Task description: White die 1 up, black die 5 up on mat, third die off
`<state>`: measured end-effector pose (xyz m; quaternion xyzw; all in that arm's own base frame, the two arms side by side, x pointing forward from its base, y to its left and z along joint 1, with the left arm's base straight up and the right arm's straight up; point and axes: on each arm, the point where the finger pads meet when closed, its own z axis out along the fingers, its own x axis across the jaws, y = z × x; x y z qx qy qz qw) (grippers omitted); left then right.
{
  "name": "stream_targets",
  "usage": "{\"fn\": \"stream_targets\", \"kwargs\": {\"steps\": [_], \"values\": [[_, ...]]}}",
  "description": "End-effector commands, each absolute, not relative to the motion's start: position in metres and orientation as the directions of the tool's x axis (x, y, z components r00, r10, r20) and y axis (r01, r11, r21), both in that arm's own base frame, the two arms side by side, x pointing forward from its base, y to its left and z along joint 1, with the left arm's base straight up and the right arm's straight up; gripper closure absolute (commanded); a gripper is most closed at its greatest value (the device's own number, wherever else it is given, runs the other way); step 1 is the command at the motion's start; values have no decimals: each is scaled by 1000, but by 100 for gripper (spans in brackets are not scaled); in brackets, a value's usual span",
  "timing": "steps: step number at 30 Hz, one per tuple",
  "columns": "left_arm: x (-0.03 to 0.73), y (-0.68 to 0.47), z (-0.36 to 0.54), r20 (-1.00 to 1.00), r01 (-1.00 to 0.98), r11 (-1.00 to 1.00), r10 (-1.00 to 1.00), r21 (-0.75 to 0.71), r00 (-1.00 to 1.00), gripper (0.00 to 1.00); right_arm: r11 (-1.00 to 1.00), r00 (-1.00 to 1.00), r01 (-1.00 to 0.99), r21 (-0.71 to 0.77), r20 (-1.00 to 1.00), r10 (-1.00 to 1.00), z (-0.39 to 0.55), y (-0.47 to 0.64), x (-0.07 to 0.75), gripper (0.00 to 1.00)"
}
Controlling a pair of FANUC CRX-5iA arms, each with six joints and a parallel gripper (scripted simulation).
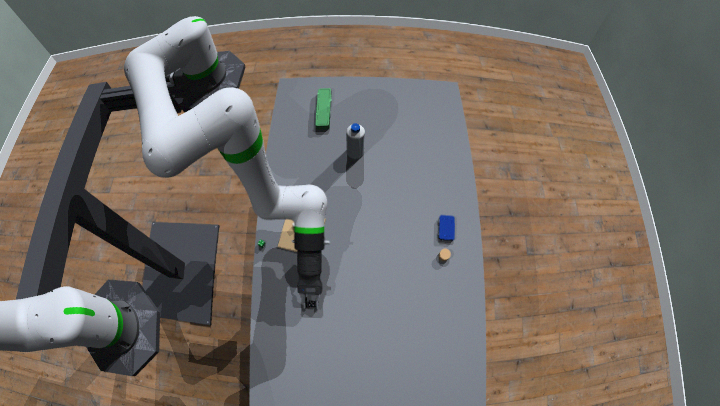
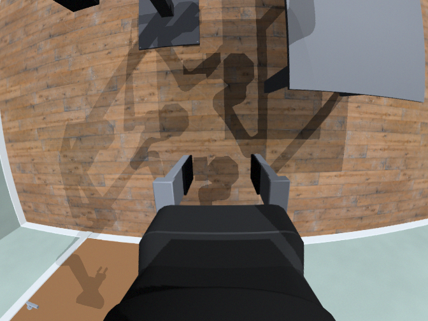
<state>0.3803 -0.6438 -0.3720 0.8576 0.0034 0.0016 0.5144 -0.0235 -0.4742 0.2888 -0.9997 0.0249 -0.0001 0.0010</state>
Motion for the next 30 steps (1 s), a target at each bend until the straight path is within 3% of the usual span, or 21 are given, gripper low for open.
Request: {"fn": "stream_targets", "kwargs": {"steps": [1, 30], "values": [[381, -644, -371, 0, 4, -469, 7, 883, 1000, 30, -999, 999, -50, 0, 0, -50, 290, -474, -24, 0], [381, -638, -367, 0, 4, -469, 7, 883, 1000, 30, -999, 999, -50, 0, 0, -50, 290, -474, -24, 0]]}}
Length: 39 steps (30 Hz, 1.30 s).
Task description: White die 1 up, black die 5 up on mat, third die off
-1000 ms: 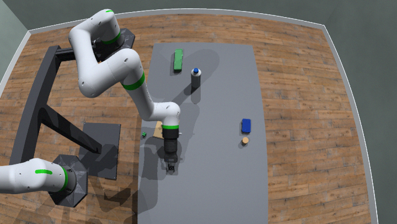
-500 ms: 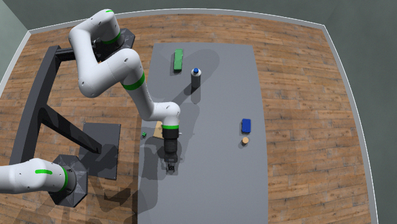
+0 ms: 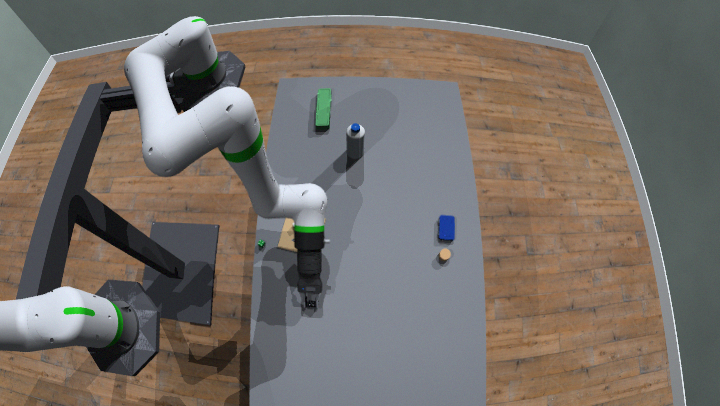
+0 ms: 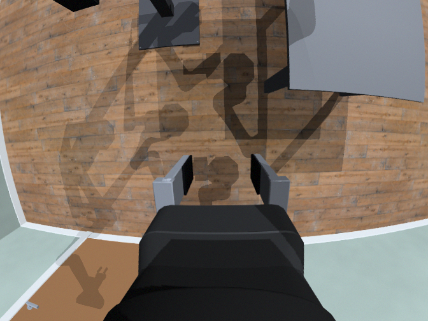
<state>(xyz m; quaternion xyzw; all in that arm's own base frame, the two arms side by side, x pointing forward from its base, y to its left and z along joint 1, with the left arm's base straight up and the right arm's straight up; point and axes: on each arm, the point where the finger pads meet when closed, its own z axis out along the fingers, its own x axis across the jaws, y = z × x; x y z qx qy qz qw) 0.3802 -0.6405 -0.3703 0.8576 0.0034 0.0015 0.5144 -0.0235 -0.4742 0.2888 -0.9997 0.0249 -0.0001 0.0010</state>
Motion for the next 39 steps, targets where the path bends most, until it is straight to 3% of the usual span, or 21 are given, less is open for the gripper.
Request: {"fn": "stream_targets", "kwargs": {"steps": [1, 39], "values": [[381, -636, -366, 0, 4, -469, 7, 883, 1000, 30, -999, 999, -50, 0, 0, -50, 290, -474, -24, 0], [380, -600, -300, 0, 4, -469, 7, 883, 1000, 30, -999, 999, -50, 0, 0, -50, 290, -474, -24, 0]]}}
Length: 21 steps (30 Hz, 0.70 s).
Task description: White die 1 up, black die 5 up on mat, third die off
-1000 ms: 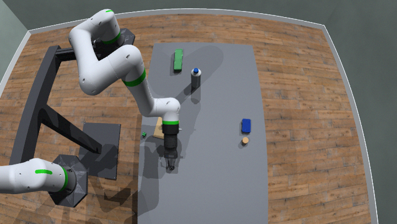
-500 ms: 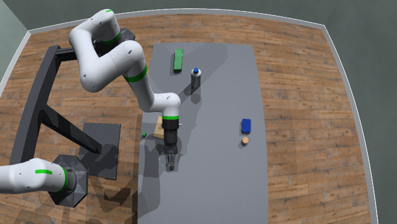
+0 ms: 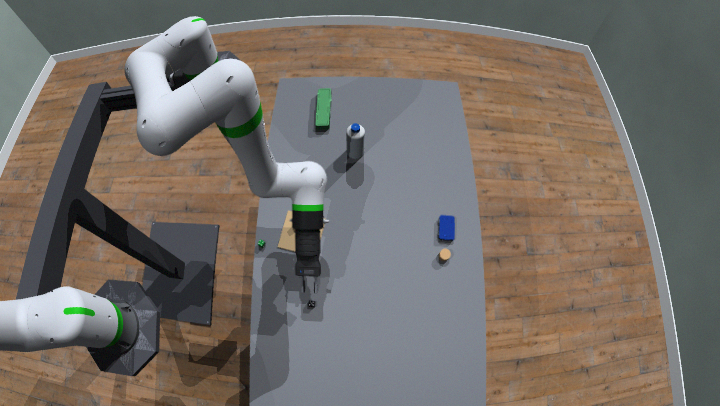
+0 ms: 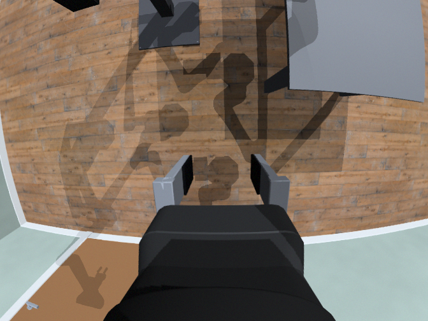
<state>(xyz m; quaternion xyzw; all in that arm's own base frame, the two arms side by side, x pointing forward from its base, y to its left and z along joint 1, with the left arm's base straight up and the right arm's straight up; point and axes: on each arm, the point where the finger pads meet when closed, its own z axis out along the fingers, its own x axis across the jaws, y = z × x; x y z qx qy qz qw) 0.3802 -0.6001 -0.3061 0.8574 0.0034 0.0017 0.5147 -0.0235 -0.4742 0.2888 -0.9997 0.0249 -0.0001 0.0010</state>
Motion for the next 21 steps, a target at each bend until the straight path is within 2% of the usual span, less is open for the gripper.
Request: {"fn": "stream_targets", "kwargs": {"steps": [1, 16, 21], "values": [[380, -600, -297, 0, 4, -469, 7, 883, 1000, 30, -999, 999, -50, 0, 0, -50, 290, -474, -24, 0], [373, -616, -281, -30, 17, -457, -20, 889, 999, 30, -999, 999, -50, 0, 0, -50, 290, -474, -24, 0], [349, -658, -263, -111, 55, -436, -104, 898, 988, 30, -999, 999, -50, 0, 0, -50, 290, -474, -24, 0]]}}
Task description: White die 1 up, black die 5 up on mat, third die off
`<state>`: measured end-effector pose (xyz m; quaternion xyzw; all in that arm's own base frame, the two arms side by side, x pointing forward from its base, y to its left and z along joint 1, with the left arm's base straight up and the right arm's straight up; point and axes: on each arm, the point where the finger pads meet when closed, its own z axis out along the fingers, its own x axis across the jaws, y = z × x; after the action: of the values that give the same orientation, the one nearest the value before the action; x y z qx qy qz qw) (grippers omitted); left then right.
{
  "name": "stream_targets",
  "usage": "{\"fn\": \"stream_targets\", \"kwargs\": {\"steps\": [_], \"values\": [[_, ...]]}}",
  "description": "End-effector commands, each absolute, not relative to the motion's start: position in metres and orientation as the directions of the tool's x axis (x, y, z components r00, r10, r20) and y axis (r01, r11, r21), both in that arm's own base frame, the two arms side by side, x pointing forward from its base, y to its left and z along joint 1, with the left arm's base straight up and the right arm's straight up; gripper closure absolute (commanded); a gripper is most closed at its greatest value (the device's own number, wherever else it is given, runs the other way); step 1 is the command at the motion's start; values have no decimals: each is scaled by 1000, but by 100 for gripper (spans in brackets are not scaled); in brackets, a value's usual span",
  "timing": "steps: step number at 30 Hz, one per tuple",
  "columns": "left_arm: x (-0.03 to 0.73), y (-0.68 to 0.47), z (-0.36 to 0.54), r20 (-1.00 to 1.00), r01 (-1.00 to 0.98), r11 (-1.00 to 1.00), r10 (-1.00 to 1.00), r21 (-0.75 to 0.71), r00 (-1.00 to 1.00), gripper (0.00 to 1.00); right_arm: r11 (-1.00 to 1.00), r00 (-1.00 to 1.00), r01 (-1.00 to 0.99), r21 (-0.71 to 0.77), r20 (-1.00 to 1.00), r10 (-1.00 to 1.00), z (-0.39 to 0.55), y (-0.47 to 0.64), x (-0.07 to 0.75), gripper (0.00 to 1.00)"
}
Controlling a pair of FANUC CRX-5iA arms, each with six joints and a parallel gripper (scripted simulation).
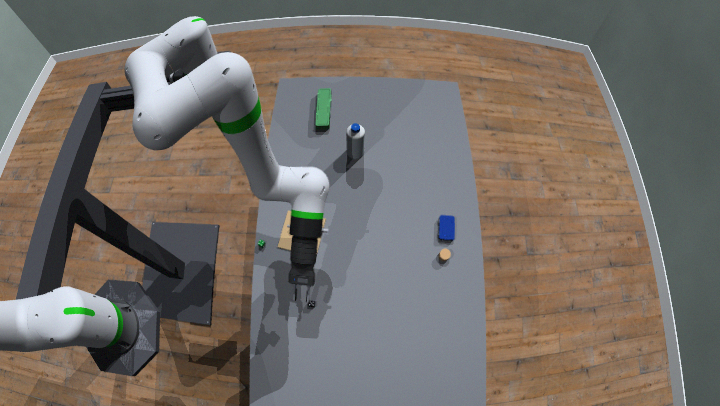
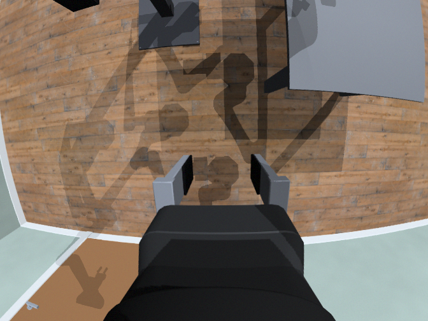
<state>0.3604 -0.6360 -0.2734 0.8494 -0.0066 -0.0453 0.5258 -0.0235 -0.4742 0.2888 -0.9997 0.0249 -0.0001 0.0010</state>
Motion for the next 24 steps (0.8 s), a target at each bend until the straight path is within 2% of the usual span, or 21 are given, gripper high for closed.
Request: {"fn": "stream_targets", "kwargs": {"steps": [1, 12, 18, 24], "values": [[341, -670, -257, -138, 67, -434, -134, 898, 981, 30, -999, 999, -50, 0, 0, -50, 290, -474, -24, 0], [290, -723, -227, -270, 109, -471, -289, 875, 919, 30, -999, 999, -50, 0, 0, -50, 290, -474, -24, 0], [237, -748, -206, -388, 89, -589, -404, 803, 828, 30, -999, 999, -50, 0, 0, -50, 290, -474, -24, 0], [212, -748, -203, -450, 32, -695, -429, 718, 783, 30, -999, 999, -50, 0, 0, -50, 290, -474, -24, 0]]}}
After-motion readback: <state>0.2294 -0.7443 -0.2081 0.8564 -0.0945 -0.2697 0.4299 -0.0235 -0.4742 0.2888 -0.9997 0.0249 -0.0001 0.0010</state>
